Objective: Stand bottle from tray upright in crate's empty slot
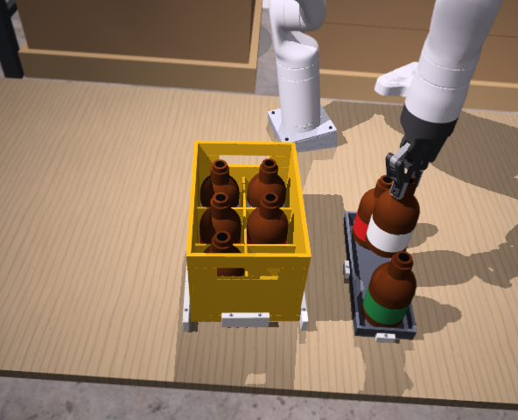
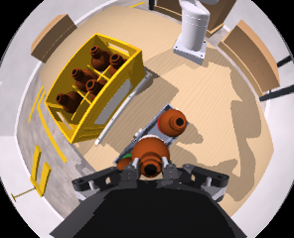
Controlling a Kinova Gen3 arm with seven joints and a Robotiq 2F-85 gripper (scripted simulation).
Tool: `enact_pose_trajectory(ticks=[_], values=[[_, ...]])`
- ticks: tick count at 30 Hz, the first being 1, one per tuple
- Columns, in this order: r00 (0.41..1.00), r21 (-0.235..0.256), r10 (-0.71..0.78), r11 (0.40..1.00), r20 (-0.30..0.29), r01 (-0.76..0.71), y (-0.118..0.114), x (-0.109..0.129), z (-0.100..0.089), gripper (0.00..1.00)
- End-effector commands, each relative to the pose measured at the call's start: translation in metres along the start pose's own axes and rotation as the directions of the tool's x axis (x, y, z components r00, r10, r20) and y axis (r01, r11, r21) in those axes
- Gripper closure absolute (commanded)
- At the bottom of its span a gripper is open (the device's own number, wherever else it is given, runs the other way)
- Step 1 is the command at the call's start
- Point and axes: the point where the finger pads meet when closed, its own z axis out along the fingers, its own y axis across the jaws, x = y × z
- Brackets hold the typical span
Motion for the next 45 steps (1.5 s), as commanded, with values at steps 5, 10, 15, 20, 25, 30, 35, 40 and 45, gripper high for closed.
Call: enact_pose_trajectory(ticks=[5, 10, 15, 20, 25, 30, 35, 40, 45], values=[[1.000, 0.001, 0.000, 1.000, 0.002, 0.000, 0.0000, -0.0003, -0.0007, 1.00], [1.000, 0.001, 0.000, 1.000, 0.002, 0.000, 0.0000, -0.0003, -0.0007, 1.00], [1.000, 0.001, 0.000, 1.000, 0.002, 0.000, 0.0000, -0.0003, -0.0007, 1.00], [1.000, 0.001, 0.000, 1.000, 0.002, 0.000, 0.0000, -0.0003, -0.0007, 1.00], [1.000, 0.001, 0.000, 1.000, 0.002, 0.000, 0.0000, -0.0003, -0.0007, 1.00], [1.000, 0.001, 0.000, 1.000, 0.002, 0.000, 0.0000, -0.0003, -0.0011, 1.00], [1.000, 0.001, 0.000, 1.000, 0.002, 0.000, 0.0000, -0.0003, -0.0026, 1.00], [1.000, 0.001, 0.000, 1.000, 0.002, 0.000, 0.0000, -0.0003, -0.0058, 1.00], [1.000, 0.001, 0.000, 1.000, 0.002, 0.000, 0.0000, -0.0003, -0.0084, 1.00]])
